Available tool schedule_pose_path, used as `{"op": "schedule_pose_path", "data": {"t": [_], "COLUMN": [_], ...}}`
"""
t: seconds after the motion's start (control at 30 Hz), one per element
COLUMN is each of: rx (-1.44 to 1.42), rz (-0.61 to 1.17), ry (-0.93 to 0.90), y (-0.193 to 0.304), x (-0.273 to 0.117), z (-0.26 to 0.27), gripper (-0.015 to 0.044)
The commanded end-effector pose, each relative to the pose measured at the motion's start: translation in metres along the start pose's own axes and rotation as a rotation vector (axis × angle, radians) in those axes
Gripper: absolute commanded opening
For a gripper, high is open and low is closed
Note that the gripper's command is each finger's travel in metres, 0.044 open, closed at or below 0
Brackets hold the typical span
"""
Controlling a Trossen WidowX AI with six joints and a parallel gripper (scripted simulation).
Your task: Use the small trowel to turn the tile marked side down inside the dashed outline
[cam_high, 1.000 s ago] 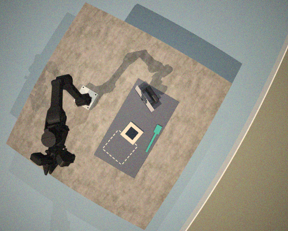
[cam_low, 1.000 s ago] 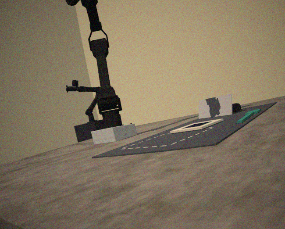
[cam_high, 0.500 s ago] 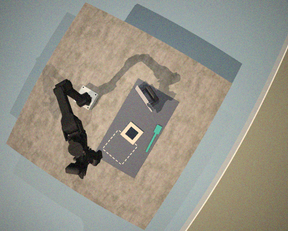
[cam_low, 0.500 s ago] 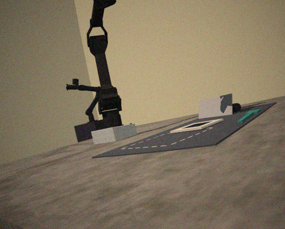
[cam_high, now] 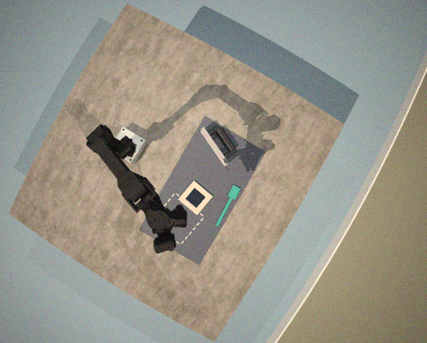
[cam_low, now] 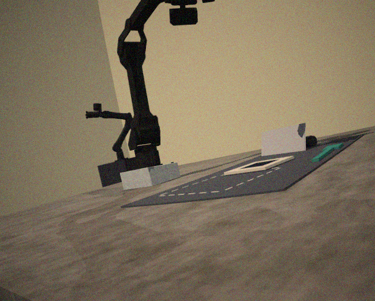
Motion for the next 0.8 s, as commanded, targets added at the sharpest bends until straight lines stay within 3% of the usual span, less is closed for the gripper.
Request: {"op": "schedule_pose_path", "data": {"t": [0.0, 0.77], "rx": [-0.098, -0.599], "rz": [-0.073, -0.419], "ry": [-0.077, -0.405], "y": [-0.034, -0.175], "x": [0.005, -0.027], "z": [0.024, 0.17], "gripper": [0.01, 0.01]}}
Point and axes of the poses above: the point midway between the two fingers, 35 mm back from their tips, its own x axis out along the fingers, its own z axis across the jaws, y = z × x, the point moved 3 cm from there along -x, back along the fingers, and after that the axes turned 12 degrees about x, right-handed, at the moved point
